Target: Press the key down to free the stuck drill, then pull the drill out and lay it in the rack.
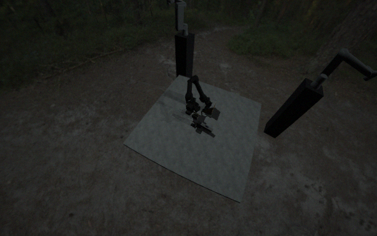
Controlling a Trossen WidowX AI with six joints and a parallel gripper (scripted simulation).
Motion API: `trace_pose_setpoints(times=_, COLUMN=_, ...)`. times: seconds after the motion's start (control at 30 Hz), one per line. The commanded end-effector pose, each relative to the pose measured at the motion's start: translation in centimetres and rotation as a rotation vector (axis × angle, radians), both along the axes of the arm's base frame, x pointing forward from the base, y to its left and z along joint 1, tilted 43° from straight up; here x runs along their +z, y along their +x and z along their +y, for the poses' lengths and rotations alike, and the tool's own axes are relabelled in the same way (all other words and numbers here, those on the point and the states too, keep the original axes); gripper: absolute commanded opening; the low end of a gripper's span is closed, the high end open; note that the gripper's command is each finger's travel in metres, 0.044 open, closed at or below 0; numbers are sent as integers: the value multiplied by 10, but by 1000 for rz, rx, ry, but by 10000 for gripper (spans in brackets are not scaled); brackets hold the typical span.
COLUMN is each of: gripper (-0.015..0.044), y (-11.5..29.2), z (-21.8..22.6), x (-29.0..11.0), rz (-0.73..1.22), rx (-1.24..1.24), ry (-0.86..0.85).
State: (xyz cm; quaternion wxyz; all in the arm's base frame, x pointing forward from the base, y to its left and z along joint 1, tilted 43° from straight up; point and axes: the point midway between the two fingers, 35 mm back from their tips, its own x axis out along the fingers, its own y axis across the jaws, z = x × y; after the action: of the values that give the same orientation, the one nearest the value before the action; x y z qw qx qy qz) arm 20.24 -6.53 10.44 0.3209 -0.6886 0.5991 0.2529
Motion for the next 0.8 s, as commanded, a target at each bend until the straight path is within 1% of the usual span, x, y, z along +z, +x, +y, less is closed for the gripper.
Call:
trace_pose_setpoints(times=0.0, gripper=0, y=-7, z=-2, x=1, rz=-1, rx=-2, ry=-2)
trace_pose_setpoints(times=0.5, gripper=0, y=-4, z=-19, x=-17, rz=-1, rx=-2, ry=-3)
trace_pose_setpoints(times=0.77, gripper=0, y=-3, z=-23, x=-21, rz=-1, rx=-2, ry=-3)
